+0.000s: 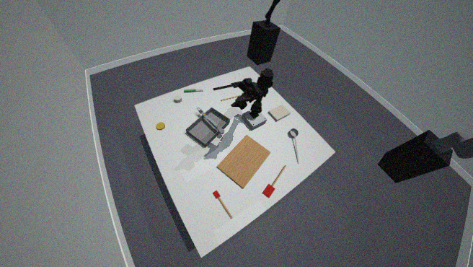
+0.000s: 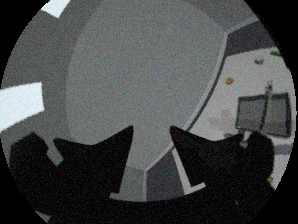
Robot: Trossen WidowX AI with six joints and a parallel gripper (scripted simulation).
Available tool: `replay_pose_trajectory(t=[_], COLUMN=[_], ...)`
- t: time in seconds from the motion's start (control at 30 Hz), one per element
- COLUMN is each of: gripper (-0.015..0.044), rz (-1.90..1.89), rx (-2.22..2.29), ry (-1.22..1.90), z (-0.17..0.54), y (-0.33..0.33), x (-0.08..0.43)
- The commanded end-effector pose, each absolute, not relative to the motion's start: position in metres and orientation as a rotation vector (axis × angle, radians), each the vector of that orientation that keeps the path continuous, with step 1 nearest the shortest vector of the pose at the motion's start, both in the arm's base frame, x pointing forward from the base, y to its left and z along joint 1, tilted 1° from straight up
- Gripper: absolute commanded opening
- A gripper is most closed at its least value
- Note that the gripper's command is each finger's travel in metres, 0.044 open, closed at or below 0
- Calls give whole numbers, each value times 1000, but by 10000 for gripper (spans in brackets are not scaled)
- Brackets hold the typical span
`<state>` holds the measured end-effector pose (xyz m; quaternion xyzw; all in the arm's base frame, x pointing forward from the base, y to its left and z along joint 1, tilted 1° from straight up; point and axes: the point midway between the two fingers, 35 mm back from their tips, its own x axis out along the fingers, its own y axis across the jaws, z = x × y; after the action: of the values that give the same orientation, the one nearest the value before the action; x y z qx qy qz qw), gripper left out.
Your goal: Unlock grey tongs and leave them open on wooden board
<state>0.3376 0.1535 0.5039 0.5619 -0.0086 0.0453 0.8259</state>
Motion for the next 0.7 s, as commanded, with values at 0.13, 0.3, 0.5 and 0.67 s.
replay_pose_trajectory(t=[0.13,0.3,0.5,0.67], gripper=[260,260,260,260], rz=[-125,-246,-360,-453], rx=[1000,953,933,953], ry=[121,236,385,524], z=[413,355,289,232], y=[94,46,-13,-63], x=[406,430,441,435])
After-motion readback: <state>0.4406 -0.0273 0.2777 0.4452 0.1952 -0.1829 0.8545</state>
